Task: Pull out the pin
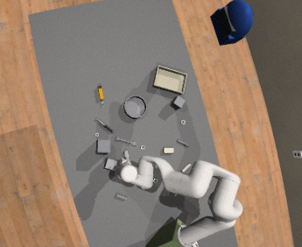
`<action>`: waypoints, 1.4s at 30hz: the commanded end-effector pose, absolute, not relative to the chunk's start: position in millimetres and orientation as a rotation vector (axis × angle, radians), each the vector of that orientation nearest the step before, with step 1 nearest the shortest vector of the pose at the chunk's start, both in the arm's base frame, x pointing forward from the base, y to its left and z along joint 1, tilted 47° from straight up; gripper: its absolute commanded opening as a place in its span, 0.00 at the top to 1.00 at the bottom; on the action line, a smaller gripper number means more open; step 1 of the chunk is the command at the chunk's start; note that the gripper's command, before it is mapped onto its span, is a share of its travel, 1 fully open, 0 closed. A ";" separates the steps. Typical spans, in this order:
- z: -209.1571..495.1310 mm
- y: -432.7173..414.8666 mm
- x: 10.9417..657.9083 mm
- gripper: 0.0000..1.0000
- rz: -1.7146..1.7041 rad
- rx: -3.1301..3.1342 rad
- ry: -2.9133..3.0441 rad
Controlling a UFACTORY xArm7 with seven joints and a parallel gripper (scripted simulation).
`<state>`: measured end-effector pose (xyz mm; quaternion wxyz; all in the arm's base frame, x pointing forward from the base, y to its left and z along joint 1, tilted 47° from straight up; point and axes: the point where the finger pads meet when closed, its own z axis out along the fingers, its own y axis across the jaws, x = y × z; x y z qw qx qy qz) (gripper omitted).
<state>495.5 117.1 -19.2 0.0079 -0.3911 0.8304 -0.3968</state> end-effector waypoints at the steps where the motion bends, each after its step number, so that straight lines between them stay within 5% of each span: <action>1: -18.8 119.2 496.0 1.00 -1.237 -1.224 2.593; 42: -18.0 114.9 491.5 1.00 -1.236 -1.227 2.593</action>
